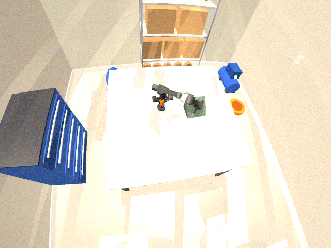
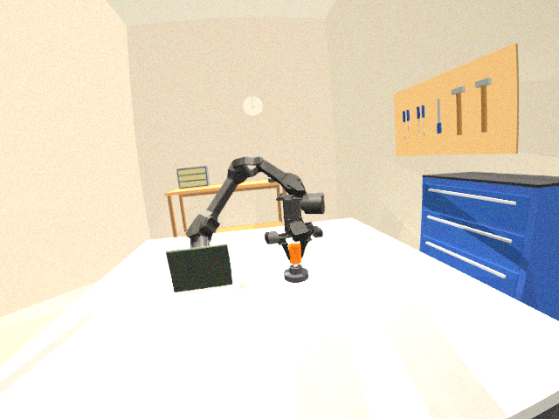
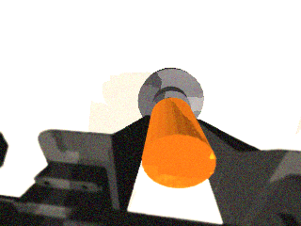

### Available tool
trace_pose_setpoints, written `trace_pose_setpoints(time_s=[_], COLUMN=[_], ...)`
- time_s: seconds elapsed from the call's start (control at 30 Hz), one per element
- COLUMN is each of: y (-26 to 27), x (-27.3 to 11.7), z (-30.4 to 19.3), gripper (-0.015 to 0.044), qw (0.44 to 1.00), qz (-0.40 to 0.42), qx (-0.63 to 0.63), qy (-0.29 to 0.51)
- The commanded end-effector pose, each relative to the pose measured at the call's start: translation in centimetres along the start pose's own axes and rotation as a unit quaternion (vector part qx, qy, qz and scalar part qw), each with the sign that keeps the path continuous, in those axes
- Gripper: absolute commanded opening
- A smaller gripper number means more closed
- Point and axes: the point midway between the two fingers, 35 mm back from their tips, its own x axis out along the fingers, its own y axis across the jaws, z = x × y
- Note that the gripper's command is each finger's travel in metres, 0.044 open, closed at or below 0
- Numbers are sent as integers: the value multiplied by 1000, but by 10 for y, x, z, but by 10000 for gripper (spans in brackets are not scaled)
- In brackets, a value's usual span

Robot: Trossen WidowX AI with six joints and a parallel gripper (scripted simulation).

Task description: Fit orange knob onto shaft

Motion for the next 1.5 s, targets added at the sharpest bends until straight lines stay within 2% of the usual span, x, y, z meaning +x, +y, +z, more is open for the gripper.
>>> trace_pose_setpoints(time_s=[0.0,0.8,1.47], y=[0,0,0], x=[0,1,-2], z=[0,0,0], gripper=[0,0,0], qw=[1000,1000,999], qz=[1,1,0], qx=[-3,-16,34], qy=[1,1,1])
